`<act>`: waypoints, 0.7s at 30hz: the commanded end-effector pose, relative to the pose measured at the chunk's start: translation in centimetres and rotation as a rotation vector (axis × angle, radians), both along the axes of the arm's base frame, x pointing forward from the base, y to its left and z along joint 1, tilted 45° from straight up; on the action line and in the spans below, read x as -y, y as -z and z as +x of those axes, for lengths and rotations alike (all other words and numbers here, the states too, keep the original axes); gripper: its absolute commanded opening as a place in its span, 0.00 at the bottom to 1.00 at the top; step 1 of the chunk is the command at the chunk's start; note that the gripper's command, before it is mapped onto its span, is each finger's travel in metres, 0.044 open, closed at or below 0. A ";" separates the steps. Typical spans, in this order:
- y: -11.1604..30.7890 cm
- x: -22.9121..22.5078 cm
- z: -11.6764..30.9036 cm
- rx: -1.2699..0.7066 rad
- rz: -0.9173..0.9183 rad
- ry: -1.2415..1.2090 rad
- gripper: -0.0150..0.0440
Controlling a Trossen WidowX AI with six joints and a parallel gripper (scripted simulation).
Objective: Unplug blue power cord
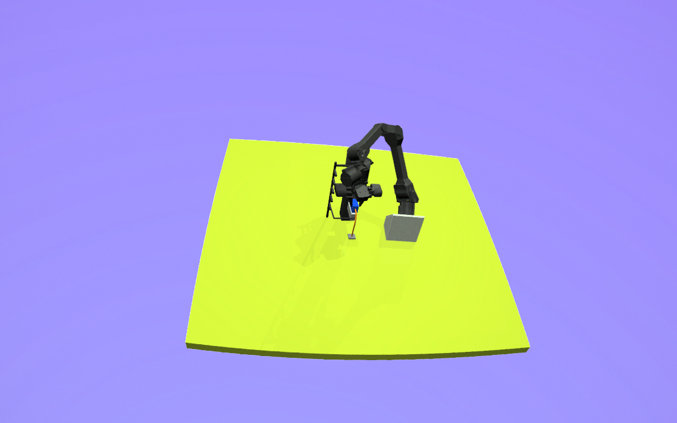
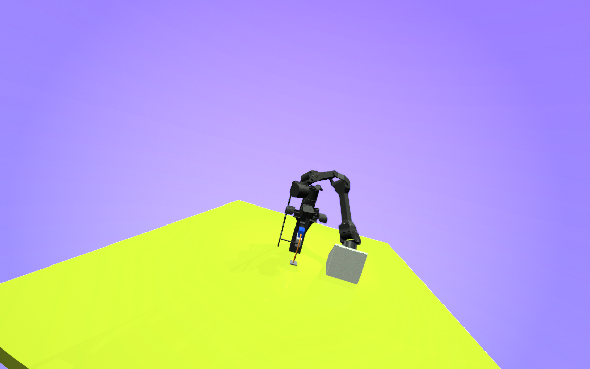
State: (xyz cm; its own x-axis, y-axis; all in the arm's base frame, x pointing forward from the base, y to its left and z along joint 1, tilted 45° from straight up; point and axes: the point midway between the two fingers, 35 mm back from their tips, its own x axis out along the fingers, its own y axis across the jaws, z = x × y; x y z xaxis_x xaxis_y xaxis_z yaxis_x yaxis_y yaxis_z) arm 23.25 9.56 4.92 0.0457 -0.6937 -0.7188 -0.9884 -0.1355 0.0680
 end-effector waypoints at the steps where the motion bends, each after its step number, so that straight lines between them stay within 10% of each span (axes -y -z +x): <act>1: 0.0 -0.1 0.0 0.000 0.000 -0.001 0.44; 21: 0.7 -1.0 -0.1 0.001 0.002 -0.002 0.25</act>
